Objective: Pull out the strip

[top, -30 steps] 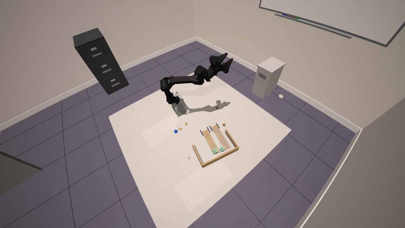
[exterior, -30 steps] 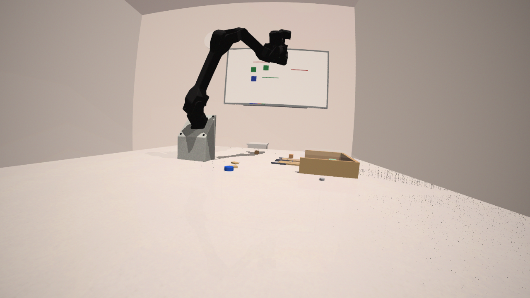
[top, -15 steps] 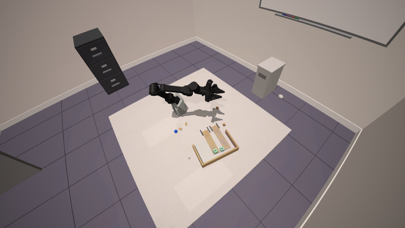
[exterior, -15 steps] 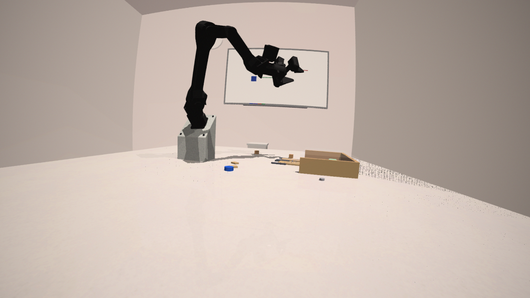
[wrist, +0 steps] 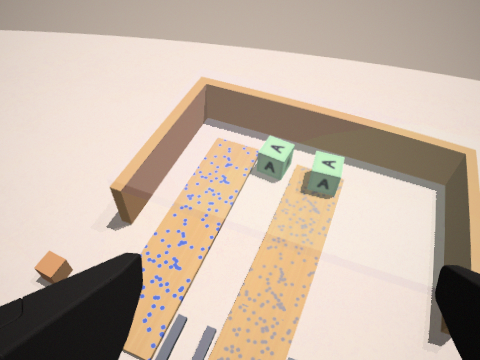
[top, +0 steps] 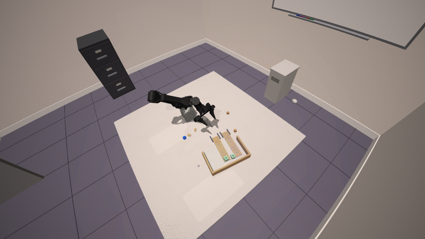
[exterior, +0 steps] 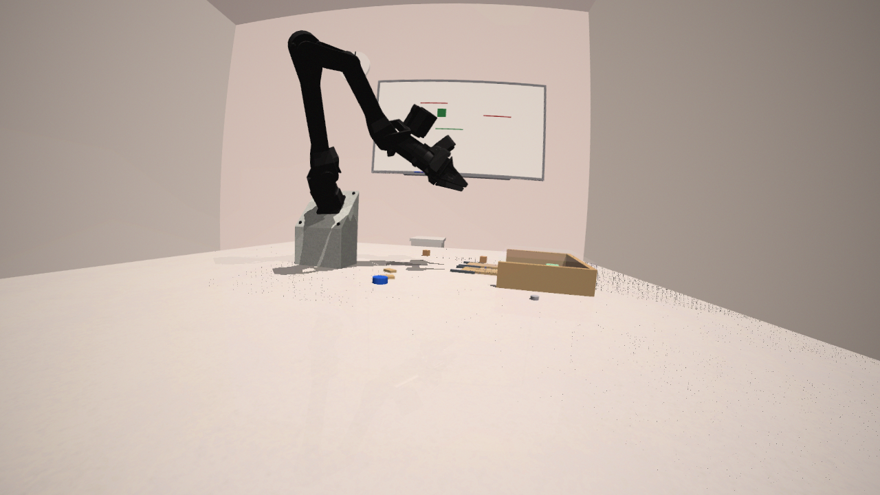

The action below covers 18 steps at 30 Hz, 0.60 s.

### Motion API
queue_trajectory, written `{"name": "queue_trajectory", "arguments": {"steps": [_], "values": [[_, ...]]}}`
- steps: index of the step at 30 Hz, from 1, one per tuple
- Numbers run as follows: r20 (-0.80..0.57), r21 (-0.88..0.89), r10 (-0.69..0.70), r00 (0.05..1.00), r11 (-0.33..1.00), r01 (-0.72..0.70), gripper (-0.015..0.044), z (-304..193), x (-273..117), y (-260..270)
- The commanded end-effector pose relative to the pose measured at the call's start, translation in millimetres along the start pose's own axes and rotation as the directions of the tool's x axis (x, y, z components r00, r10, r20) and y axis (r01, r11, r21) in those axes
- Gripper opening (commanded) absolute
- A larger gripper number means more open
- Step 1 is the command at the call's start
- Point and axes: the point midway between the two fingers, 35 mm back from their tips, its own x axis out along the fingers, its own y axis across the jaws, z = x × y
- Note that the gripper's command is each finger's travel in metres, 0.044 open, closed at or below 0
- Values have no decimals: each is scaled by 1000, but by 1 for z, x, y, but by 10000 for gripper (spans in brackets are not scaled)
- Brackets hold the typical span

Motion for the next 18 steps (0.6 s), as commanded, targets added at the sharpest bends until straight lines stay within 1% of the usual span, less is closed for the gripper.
{"name": "queue_trajectory", "arguments": {"steps": [1,13,15,18], "values": [[-38,41,-48,998,998,50,400,-18,-5,-11],[-38,41,-48,998,998,50,400,-18,-5,-11],[-62,48,-44,997,998,47,347,-18,0,-9],[-167,84,-26,986,996,40,269,-18,21,-4]]}}
